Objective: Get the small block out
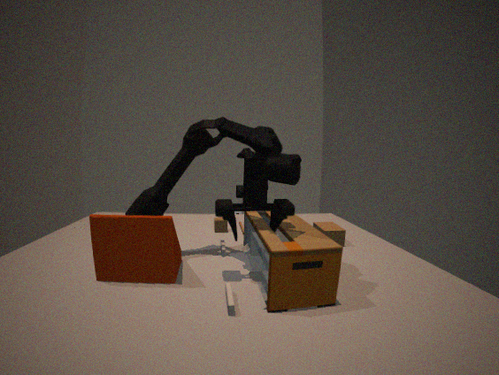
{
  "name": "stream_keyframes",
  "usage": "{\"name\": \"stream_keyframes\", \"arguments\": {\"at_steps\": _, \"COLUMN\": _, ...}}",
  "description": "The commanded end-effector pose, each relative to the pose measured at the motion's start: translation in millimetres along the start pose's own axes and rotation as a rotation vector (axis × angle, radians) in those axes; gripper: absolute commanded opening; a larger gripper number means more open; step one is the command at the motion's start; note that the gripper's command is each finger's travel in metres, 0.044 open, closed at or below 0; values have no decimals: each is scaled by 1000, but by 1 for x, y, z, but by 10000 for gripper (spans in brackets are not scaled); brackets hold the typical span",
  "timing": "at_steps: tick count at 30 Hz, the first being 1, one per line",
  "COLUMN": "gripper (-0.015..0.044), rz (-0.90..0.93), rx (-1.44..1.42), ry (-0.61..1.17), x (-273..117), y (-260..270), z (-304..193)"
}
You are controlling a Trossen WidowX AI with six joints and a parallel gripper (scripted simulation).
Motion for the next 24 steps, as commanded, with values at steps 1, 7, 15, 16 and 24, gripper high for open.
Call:
{"name": "stream_keyframes", "arguments": {"at_steps": 1, "gripper": 400, "rz": 0, "rx": 0, "ry": 0, "x": 0, "y": 1, "z": 7}}
{"name": "stream_keyframes", "arguments": {"at_steps": 7, "gripper": 400, "rz": 0, "rx": 1, "ry": -1, "x": 2, "y": 3, "z": 20}}
{"name": "stream_keyframes", "arguments": {"at_steps": 15, "gripper": 400, "rz": 1, "rx": 1, "ry": -2, "x": 4, "y": 6, "z": 36}}
{"name": "stream_keyframes", "arguments": {"at_steps": 16, "gripper": 400, "rz": 1, "rx": 1, "ry": -2, "x": 4, "y": 6, "z": 38}}
{"name": "stream_keyframes", "arguments": {"at_steps": 24, "gripper": 400, "rz": 1, "rx": 1, "ry": -3, "x": 6, "y": 9, "z": 54}}
Point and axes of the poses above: the point midway between the two fingers, 35 mm back from their tips, its own x axis out along the fingers, its own y axis across the jaws, z = x × y, the point moved 6 cm from there along -x, back along the fingers, and after that the axes turned 10 degrees about x, right-handed, at the moved point
